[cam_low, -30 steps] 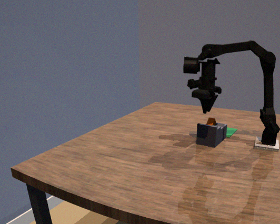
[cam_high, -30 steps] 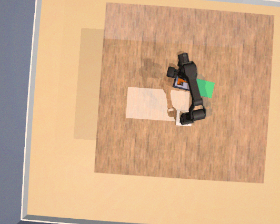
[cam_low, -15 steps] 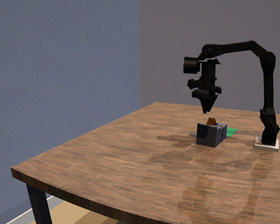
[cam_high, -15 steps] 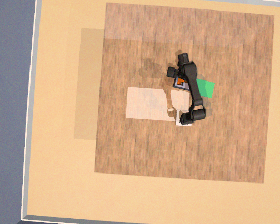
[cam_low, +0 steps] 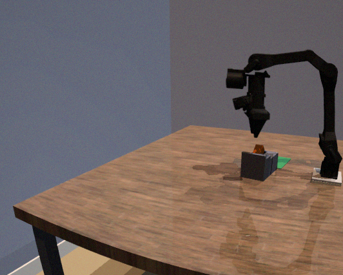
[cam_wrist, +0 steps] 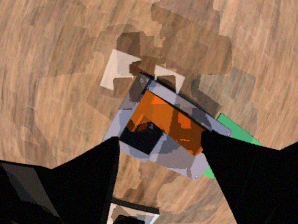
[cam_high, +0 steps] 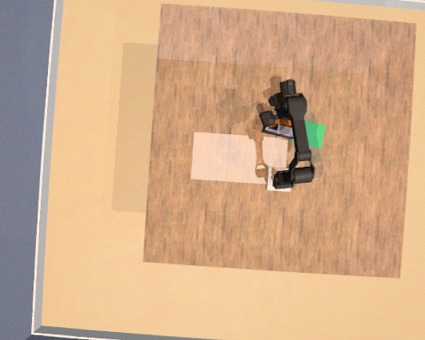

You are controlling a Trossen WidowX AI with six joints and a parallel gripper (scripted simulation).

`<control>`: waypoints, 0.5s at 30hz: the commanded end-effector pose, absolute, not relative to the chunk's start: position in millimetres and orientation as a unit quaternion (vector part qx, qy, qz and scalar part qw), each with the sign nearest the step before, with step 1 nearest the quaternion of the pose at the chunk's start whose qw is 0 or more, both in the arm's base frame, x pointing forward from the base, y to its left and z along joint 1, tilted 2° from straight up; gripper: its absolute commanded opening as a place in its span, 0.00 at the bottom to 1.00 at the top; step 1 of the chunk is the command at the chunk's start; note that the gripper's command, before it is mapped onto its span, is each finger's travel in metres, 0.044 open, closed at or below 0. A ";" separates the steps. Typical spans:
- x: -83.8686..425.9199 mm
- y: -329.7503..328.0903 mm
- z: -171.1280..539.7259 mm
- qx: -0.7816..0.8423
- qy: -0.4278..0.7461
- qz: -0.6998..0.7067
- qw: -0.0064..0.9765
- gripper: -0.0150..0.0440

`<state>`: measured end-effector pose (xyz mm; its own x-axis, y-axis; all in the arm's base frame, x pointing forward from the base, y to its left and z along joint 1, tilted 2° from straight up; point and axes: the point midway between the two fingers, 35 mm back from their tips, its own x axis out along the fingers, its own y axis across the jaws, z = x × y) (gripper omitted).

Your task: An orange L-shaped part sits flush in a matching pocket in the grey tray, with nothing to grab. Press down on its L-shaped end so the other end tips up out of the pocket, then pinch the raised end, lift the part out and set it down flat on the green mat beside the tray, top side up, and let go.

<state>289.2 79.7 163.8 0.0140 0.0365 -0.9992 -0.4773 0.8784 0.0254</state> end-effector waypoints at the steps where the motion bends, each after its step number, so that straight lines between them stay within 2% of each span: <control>1: 287.7 48.2 162.5 -0.366 0.596 0.382 0.603 0.73; 7: 286.5 30.3 162.8 -0.470 0.518 0.486 0.524 0.73; 15: 286.4 29.9 162.8 -0.473 0.516 0.488 0.522 0.73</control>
